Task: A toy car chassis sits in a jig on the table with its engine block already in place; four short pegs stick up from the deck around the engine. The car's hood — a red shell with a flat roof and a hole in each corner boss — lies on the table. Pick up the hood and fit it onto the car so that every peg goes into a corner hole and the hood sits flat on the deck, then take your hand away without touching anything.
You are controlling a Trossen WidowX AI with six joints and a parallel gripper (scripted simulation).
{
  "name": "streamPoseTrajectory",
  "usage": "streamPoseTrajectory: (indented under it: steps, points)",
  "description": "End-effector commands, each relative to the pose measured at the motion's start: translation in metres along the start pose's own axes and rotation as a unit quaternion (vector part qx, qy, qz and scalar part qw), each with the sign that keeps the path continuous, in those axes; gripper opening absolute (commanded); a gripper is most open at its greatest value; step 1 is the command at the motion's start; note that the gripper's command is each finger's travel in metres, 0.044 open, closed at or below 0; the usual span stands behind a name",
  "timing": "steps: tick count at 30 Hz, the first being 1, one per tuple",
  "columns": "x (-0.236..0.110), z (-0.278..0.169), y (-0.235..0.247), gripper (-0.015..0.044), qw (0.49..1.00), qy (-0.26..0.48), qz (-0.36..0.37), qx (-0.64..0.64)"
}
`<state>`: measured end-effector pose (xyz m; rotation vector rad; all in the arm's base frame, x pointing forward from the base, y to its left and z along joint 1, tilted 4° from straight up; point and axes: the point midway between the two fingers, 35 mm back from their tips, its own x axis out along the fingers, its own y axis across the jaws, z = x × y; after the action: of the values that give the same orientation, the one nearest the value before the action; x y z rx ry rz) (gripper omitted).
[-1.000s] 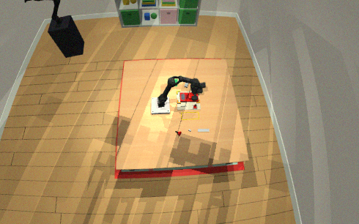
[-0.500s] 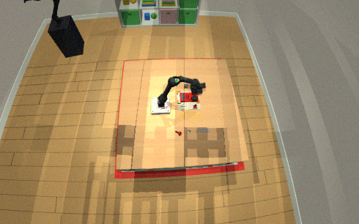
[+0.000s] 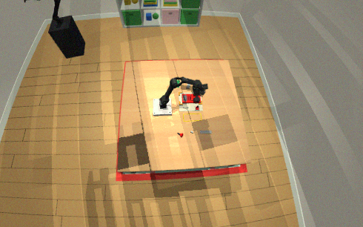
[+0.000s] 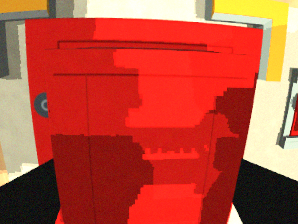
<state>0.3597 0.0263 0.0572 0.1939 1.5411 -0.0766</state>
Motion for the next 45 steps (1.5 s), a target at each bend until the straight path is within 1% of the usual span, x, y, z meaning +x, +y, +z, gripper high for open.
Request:
streamPoseTrajectory:
  steps: [1,4,6,8,13,15,45]
  points:
    - [0.000,0.000,0.000,0.0368,1.000,0.000,0.000,0.000]
    - [0.000,0.000,0.000,0.0440,1.000,0.000,0.000,0.000]
    - [-0.002,0.000,0.000,0.0440,1.000,0.000,0.000,0.000]
    - [-0.013,0.001,0.000,0.0440,1.000,0.000,-0.001,0.000]
    - [-0.063,0.001,0.001,0.0440,1.000,-0.001,-0.003,0.000]
    - [-0.071,0.000,0.001,0.0440,1.000,-0.001,-0.003,0.000]
    - [-0.071,0.000,0.001,0.0440,1.000,-0.001,-0.003,0.000]
